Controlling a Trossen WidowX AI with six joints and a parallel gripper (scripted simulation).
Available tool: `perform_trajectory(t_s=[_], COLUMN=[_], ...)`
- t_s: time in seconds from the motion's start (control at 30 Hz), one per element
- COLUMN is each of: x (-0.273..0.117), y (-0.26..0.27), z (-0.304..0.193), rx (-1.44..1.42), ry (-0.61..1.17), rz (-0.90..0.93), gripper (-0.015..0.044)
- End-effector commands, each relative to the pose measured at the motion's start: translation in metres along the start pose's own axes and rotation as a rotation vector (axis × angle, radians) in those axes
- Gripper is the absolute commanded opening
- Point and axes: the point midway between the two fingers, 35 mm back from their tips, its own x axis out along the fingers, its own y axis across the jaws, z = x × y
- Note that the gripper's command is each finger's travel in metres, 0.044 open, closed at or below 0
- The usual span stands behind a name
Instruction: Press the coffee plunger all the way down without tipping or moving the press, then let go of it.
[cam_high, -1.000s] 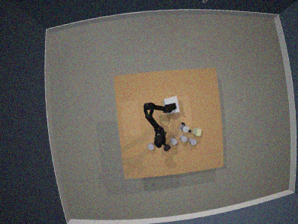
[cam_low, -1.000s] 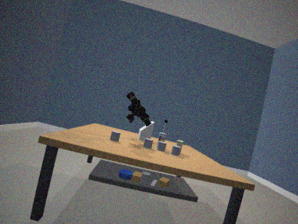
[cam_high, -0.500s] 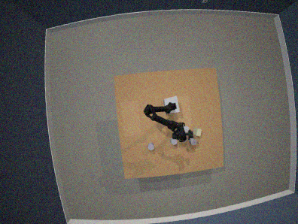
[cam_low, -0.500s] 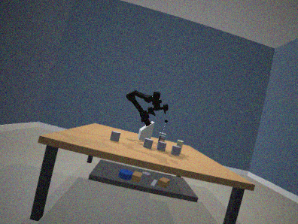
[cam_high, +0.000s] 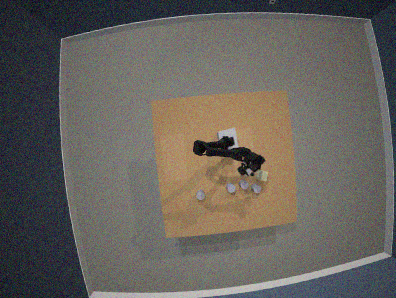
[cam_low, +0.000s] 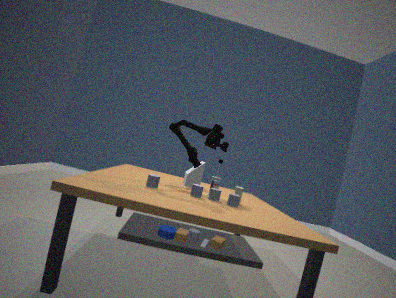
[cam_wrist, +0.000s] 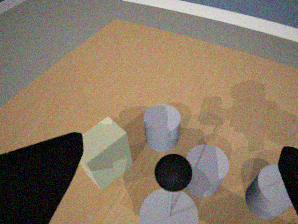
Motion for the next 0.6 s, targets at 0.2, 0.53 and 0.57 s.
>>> perform_trajectory(t_s=[0.2, 0.53, 0.57], x=[0.025, 0.037, 0.039], y=[-0.001, 0.000, 0.000], z=[-0.047, -0.046, -0.046], rx=[-0.026, -0.024, -0.024], ry=[0.002, 0.004, 0.004], rz=[-0.001, 0.000, 0.000], gripper=[0.0440, 0.0440, 0.0440])
